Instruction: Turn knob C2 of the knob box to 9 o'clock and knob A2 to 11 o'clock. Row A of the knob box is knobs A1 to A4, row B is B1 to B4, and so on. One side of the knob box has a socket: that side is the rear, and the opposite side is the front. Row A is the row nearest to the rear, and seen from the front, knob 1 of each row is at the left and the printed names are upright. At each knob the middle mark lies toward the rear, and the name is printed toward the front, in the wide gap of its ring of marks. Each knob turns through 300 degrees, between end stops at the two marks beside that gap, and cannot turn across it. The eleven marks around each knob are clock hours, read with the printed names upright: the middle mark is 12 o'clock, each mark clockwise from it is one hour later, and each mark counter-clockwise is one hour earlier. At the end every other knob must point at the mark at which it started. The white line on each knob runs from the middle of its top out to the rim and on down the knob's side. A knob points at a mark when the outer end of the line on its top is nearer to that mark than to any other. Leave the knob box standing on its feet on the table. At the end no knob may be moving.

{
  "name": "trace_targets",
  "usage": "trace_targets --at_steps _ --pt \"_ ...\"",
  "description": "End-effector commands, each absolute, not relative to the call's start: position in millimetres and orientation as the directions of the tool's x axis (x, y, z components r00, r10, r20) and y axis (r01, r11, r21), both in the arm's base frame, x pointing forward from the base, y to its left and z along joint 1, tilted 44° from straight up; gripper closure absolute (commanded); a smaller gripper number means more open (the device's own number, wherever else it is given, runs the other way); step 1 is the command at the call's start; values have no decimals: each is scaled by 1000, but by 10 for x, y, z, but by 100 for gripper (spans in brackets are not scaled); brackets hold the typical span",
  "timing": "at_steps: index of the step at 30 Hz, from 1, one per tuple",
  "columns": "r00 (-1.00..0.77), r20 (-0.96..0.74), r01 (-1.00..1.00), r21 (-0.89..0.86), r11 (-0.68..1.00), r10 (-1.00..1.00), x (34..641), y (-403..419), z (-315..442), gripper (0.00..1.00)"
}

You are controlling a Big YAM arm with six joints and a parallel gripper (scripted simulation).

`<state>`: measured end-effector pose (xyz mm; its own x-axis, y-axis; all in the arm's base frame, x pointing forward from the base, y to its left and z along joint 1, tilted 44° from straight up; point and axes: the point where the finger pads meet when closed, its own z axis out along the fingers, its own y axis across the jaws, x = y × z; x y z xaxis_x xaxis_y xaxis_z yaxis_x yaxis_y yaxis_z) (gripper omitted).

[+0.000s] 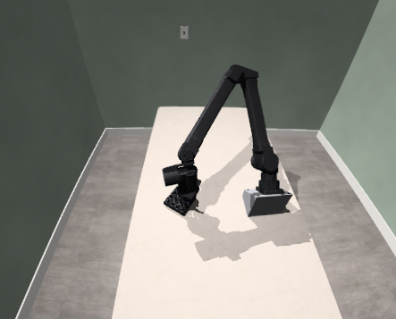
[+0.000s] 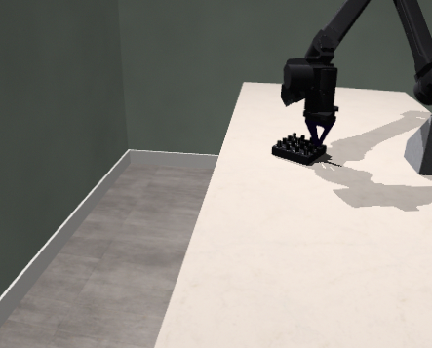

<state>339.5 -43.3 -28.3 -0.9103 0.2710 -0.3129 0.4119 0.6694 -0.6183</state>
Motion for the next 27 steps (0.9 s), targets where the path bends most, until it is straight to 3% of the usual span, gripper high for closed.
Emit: trace_targets --at_steps 1,27 --pt "-932 -281 358 -632 687 228 3447 -444 -287 93" --pt "-985 81 -168 -685 708 -156 3448 -440 -288 93"
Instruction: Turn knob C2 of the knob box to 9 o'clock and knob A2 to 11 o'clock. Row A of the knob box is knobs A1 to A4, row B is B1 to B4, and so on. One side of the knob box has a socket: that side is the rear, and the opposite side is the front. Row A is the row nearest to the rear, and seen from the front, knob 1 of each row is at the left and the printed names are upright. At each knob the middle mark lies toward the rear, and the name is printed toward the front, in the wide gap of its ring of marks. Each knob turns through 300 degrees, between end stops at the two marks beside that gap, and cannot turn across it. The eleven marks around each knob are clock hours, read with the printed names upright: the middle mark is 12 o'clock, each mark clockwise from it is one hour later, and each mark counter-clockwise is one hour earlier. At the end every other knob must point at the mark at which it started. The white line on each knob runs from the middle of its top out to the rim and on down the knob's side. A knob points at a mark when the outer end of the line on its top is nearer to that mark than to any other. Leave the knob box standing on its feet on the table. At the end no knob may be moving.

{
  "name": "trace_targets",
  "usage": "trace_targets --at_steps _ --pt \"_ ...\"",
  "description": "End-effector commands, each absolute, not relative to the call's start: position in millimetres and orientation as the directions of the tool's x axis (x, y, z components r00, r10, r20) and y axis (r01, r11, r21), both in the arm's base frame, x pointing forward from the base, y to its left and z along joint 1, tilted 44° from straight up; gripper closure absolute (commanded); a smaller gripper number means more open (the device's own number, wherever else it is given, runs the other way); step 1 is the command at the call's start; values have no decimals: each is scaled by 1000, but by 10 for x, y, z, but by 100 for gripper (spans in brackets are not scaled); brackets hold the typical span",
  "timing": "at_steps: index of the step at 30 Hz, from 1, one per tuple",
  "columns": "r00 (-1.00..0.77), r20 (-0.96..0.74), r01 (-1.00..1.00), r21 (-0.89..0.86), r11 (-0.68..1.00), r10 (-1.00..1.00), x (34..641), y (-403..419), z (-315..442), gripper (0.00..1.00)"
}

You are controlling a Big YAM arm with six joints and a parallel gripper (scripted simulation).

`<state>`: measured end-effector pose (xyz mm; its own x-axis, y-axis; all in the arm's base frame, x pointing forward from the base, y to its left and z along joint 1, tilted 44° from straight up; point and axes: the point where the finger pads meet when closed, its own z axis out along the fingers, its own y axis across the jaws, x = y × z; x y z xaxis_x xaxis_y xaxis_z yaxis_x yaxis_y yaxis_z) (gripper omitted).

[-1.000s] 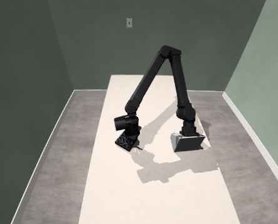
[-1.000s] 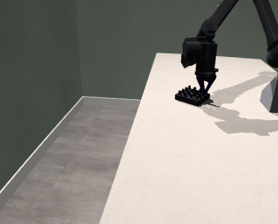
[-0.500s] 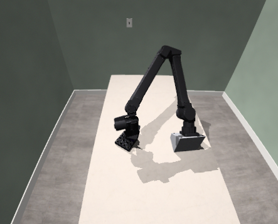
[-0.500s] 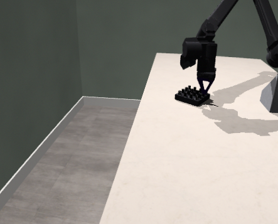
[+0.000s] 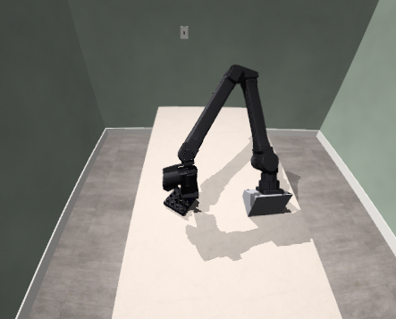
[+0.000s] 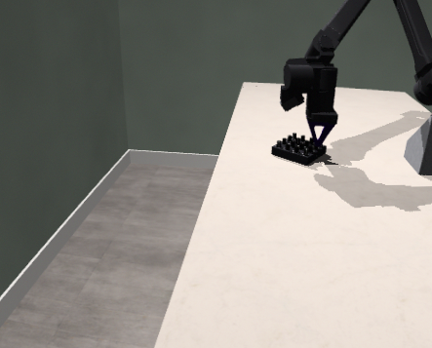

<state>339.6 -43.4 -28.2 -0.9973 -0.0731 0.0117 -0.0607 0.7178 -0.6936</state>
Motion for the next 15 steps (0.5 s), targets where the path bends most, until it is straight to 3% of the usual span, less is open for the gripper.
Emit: trace_targets --at_steps 1,15 --pt "-980 99 -195 -683 704 -175 3448 -440 -288 93" --pt "-870 307 -491 -617 615 -386 3448 -439 -288 93"
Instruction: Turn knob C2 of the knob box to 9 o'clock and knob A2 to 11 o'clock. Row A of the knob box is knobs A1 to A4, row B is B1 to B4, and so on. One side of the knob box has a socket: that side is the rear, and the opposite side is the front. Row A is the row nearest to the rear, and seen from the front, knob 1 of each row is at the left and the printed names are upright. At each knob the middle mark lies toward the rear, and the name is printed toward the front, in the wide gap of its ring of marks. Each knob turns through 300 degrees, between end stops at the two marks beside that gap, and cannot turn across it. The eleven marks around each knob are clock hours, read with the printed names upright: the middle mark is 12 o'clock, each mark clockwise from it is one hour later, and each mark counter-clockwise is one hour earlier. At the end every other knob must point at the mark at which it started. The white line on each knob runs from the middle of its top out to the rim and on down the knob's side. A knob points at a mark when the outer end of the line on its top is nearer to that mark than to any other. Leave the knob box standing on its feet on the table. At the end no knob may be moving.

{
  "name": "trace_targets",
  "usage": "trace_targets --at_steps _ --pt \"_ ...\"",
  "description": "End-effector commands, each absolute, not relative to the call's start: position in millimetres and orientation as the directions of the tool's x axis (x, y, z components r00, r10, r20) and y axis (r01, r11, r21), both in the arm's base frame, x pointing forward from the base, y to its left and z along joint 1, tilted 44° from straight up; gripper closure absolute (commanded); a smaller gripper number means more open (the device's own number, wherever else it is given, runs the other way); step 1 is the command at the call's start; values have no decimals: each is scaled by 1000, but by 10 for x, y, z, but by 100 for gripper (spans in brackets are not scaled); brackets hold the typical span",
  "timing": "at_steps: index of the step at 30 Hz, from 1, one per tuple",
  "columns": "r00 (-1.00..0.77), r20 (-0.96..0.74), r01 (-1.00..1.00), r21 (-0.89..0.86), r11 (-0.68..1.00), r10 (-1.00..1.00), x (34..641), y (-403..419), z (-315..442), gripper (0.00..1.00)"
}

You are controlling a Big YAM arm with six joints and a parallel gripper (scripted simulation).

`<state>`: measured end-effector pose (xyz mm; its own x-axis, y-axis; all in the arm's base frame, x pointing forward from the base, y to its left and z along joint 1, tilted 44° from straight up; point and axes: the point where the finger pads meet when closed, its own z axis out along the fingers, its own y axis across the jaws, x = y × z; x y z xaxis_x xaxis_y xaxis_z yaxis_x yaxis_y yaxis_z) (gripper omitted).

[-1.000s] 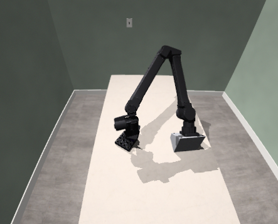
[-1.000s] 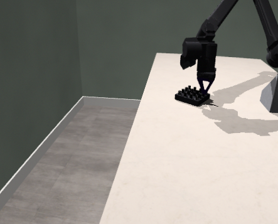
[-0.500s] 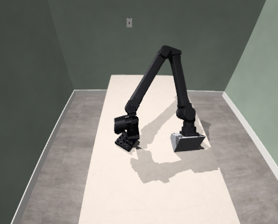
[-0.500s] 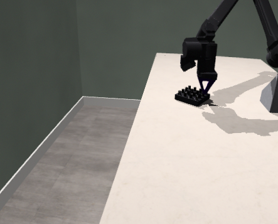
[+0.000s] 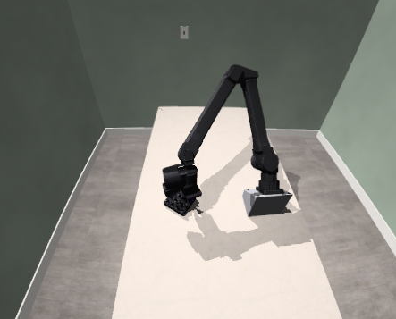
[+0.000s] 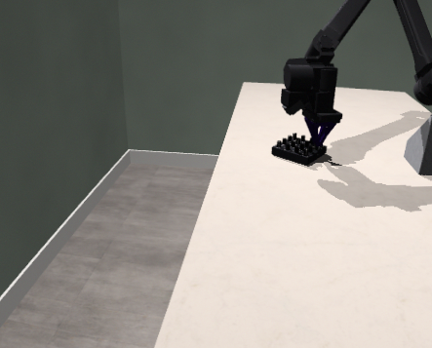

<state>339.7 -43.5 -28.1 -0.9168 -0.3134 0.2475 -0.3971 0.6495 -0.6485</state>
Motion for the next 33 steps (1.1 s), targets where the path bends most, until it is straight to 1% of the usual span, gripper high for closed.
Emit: trace_targets --at_steps 1,9,11,23,33 --pt "-857 323 -513 -609 605 -402 3448 -439 -289 93" --pt "-748 429 -662 -539 521 -506 3447 -439 -289 93" --pt "-748 429 -662 -539 521 -506 3447 -439 -289 93" --pt "-595 532 -803 -438 405 -603 3446 -439 -290 93" --pt "-526 566 -849 -392 354 -635 3445 -439 -290 93"
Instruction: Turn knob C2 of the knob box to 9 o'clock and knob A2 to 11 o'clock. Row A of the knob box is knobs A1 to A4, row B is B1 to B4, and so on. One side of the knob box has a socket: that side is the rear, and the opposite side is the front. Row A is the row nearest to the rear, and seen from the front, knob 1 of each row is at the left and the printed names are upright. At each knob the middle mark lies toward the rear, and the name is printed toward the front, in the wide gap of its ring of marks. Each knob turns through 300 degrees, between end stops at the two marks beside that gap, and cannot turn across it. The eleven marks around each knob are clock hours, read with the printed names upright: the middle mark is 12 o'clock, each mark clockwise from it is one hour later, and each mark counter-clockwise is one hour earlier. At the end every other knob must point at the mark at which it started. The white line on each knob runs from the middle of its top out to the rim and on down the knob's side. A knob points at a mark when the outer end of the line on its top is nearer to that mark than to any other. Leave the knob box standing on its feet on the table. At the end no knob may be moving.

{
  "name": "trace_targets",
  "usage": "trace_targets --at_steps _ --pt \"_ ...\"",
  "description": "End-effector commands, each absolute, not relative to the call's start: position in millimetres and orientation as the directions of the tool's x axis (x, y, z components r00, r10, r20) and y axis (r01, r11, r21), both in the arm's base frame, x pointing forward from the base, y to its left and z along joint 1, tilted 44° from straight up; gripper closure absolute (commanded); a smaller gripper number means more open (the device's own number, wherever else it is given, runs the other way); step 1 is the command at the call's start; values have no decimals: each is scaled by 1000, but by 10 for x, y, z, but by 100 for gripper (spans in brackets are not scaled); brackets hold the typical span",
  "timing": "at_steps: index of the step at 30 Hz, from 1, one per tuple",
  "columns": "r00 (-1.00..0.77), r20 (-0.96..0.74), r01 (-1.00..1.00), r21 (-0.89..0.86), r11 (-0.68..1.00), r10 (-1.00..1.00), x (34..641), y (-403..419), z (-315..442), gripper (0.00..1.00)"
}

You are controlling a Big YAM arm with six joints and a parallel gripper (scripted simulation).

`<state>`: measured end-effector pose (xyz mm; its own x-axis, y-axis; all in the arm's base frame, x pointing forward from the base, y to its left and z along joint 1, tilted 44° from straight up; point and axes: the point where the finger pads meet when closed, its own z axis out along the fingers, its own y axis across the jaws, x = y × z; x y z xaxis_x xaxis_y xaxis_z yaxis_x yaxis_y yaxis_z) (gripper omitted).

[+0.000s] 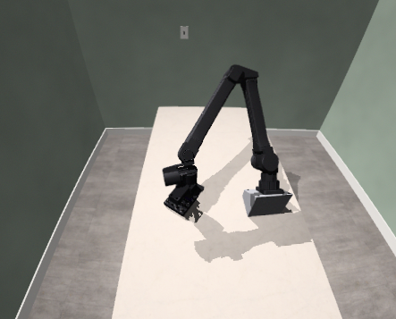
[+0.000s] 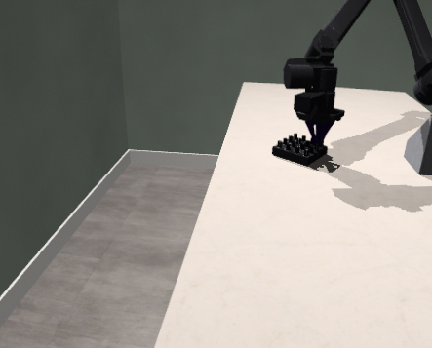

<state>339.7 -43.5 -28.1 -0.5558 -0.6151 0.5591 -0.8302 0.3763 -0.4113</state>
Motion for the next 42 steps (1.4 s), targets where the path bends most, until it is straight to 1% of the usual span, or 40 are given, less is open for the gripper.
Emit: trace_targets --at_steps 1,10,31,32,42 --pt "-520 569 -853 -388 349 -637 3445 -439 -290 93" --pt "-488 583 -872 -366 325 -650 3445 -439 -291 93" --pt "-486 584 -873 -365 324 -650 3445 -439 -291 93" --pt "-486 584 -873 -365 324 -650 3445 -439 -291 82" --pt "-486 584 -872 -366 324 -650 3445 -440 -290 82"
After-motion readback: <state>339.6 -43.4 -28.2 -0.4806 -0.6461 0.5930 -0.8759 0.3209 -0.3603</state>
